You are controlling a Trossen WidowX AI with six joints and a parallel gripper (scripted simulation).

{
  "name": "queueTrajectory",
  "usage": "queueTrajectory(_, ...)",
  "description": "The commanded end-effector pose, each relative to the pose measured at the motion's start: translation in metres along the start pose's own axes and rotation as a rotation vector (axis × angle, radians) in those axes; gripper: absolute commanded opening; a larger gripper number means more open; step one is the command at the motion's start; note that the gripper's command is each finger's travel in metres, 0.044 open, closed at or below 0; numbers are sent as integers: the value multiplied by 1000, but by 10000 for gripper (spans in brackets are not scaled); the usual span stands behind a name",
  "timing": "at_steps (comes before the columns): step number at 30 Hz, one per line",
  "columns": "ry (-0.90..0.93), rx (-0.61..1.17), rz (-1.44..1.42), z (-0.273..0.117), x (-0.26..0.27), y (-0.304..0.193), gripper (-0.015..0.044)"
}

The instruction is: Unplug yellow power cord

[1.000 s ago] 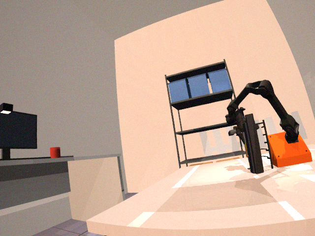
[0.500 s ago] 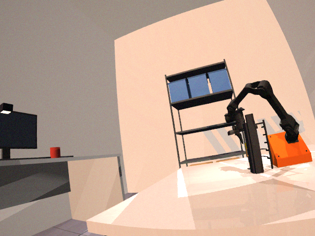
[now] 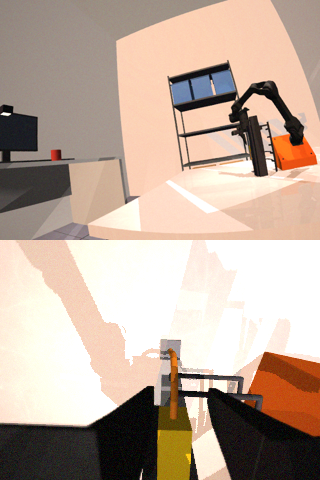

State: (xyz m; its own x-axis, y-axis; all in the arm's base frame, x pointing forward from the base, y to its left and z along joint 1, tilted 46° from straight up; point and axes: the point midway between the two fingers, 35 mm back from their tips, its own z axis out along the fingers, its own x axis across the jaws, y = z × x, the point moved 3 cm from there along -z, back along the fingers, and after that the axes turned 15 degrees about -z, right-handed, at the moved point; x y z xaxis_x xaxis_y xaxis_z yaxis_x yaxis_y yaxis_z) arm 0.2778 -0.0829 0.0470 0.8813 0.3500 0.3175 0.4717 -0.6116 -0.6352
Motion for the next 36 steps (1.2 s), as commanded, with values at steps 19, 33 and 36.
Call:
queueTrajectory(19, 5, -1, 5, -2, 10, -33, 160)
queueTrajectory(33, 5, 0, 6, -1, 13, -48, 160)
queueTrajectory(36, 5, 0, 5, 2, 13, -48, 160)
